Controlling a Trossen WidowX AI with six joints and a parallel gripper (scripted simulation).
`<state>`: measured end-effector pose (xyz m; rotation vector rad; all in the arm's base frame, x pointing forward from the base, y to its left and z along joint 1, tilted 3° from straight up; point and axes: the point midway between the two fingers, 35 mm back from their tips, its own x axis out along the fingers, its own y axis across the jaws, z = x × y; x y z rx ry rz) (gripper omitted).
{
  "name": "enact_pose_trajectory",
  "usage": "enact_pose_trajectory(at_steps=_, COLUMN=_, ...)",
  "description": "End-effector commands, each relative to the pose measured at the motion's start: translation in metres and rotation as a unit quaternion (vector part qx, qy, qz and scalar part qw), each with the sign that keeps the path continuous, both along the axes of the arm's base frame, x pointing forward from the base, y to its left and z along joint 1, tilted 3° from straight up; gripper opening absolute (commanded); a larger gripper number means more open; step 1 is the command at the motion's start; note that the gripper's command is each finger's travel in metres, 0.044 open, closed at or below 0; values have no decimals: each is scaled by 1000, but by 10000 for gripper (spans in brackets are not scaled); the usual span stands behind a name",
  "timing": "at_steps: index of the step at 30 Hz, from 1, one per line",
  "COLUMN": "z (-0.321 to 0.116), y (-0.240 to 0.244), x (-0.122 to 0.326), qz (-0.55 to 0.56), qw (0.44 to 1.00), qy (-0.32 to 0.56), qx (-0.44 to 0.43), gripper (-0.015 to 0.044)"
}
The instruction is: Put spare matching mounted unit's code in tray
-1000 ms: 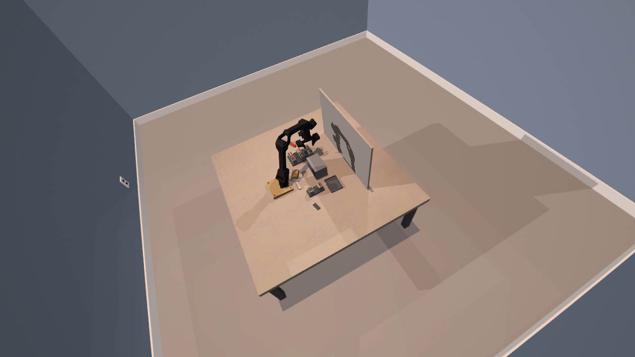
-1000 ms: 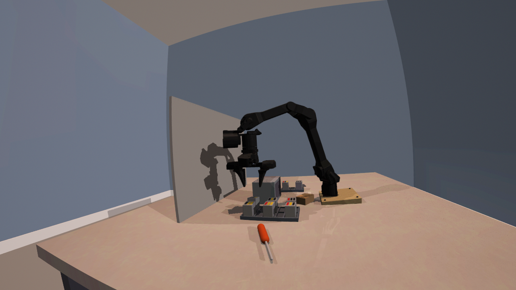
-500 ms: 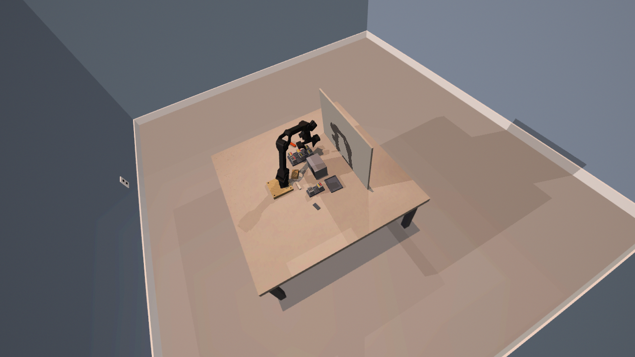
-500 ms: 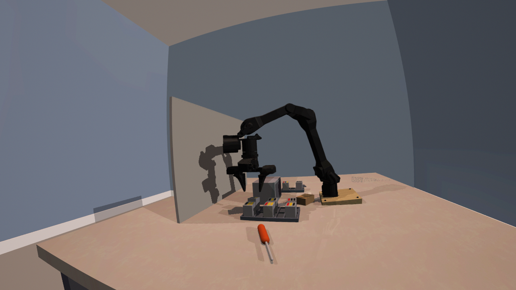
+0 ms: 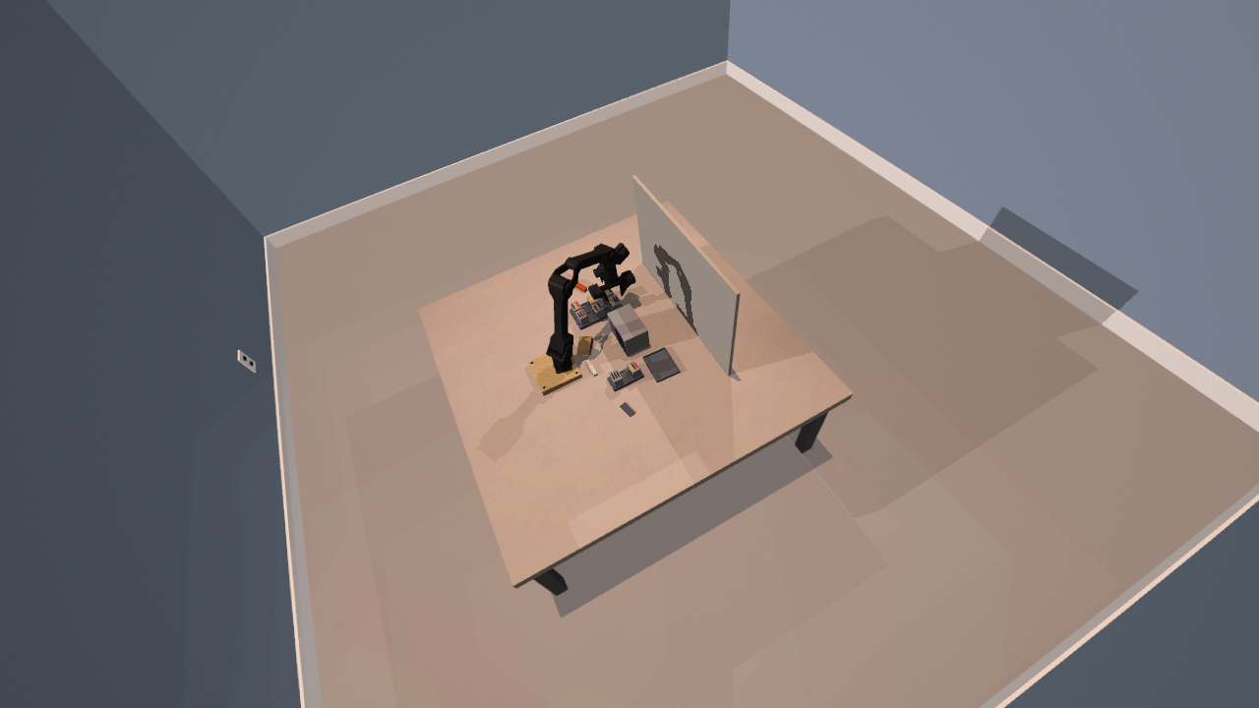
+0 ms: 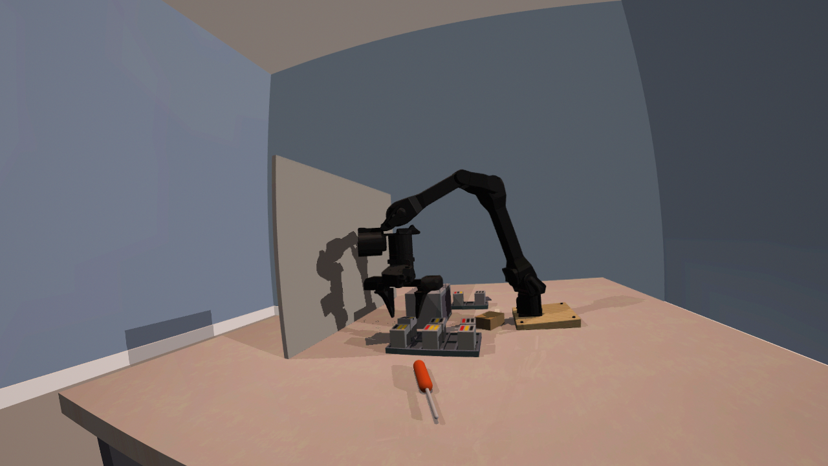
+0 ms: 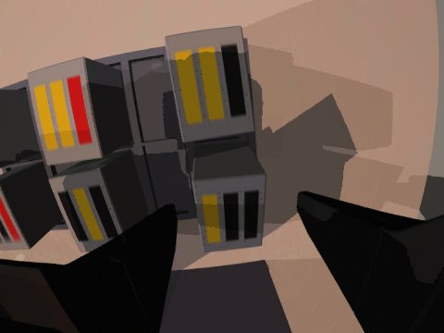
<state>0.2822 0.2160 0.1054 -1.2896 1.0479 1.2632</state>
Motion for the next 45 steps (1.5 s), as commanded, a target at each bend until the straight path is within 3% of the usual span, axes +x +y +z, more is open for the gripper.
enact_pose_trajectory(at_steps=1, z=-9, y=0, x=0, qz=2, qw=1000, qy=0, qx=-2, gripper=300)
enact_pose_trajectory(at_steps=30, z=-41, y=0, x=0, qz=2, qw=1000, qy=0, qx=-2, gripper=300)
enact_pose_trajectory(at_steps=36, z=-40, y=0, x=0, qz=0, qw=1000, qy=2, qx=-1, gripper=143)
enact_pose_trajectory(at_steps=42, z=-40, y=0, x=0, qz=0, qw=1000, qy=2, qx=-1, gripper=103)
enact_pose_trajectory(at_steps=45, z=-40, y=0, x=0, qz=0, qw=1000, qy=2, qx=-1, gripper=24)
